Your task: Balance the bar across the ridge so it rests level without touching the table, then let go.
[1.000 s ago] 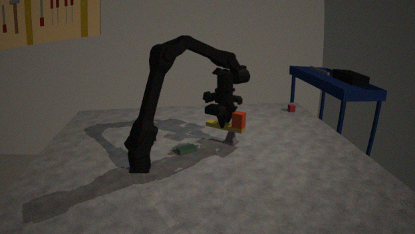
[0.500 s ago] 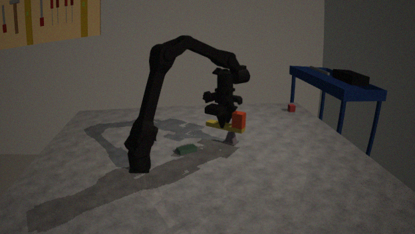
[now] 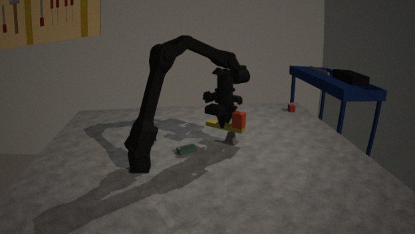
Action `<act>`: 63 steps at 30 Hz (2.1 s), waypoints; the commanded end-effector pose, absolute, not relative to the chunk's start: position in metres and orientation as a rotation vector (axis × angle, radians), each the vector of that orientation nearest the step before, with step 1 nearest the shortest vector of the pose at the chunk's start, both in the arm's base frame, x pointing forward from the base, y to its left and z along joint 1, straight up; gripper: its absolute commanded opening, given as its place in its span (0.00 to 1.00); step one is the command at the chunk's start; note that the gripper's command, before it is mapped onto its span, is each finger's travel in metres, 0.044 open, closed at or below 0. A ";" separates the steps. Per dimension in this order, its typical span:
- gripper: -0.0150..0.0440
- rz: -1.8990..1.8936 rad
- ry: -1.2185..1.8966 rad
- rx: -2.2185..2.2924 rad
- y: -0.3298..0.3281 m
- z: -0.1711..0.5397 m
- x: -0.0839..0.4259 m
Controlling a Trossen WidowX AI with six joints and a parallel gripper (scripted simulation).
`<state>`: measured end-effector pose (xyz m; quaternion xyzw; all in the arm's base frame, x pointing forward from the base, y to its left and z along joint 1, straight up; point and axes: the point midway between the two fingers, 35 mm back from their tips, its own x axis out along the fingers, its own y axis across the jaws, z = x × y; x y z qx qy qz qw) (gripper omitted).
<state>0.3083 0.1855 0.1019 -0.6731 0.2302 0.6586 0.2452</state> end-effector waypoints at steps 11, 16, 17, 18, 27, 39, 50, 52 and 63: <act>0.25 1.798 0.631 -1.832 0.186 0.102 0.308; 0.25 1.798 0.631 -1.832 0.186 0.102 0.308; 0.25 1.798 0.631 -1.832 0.186 0.102 0.308; 0.25 1.798 0.631 -1.832 0.186 0.102 0.308; 0.25 1.798 0.628 -1.837 0.185 0.102 0.308; 0.25 1.798 0.628 -1.837 0.185 0.102 0.308; 0.25 1.798 0.628 -1.837 0.185 0.102 0.308; 0.25 1.798 0.628 -1.837 0.185 0.102 0.308; 0.54 1.798 0.628 -1.837 0.185 0.102 0.308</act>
